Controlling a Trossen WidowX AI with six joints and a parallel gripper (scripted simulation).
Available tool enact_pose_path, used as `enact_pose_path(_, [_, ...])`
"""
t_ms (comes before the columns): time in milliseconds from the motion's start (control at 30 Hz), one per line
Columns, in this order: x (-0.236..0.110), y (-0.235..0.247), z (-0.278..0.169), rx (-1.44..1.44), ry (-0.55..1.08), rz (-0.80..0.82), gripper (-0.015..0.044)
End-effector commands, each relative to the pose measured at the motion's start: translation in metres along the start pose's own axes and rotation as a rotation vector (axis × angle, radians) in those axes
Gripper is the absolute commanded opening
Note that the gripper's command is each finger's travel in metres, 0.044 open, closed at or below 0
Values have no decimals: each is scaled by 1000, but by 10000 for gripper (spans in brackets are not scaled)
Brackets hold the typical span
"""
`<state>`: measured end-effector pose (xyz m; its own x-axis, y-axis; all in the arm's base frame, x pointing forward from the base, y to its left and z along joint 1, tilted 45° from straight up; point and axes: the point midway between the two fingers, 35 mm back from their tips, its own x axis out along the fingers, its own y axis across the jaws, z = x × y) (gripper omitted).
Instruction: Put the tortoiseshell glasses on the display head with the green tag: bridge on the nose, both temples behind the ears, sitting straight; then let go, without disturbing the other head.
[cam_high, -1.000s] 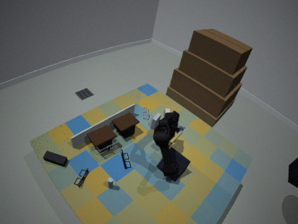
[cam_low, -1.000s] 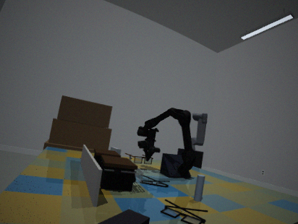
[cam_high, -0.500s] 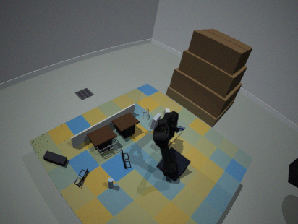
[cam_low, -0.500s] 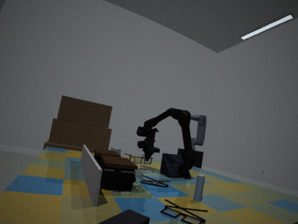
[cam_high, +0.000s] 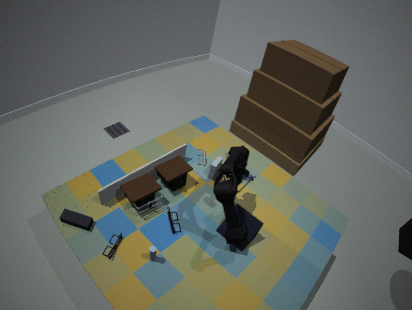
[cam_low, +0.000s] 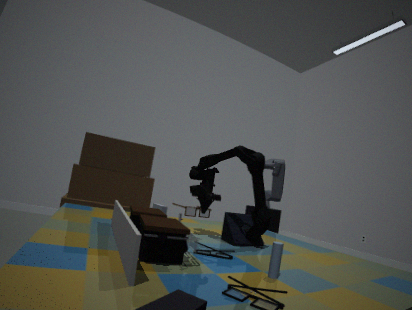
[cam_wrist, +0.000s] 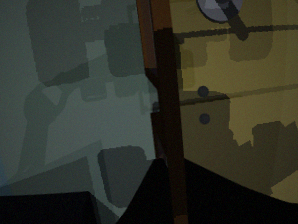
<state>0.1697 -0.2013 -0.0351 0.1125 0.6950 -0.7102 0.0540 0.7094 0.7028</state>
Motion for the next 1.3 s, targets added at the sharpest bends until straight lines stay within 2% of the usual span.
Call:
enact_pose_path(0, [-14,0,0,-7,2,-8,0])
enact_pose_path(200, [-15,6,7,59,1,-10,0])
enact_pose_path(1267, [-15,93,81,918,-3,-5,0])
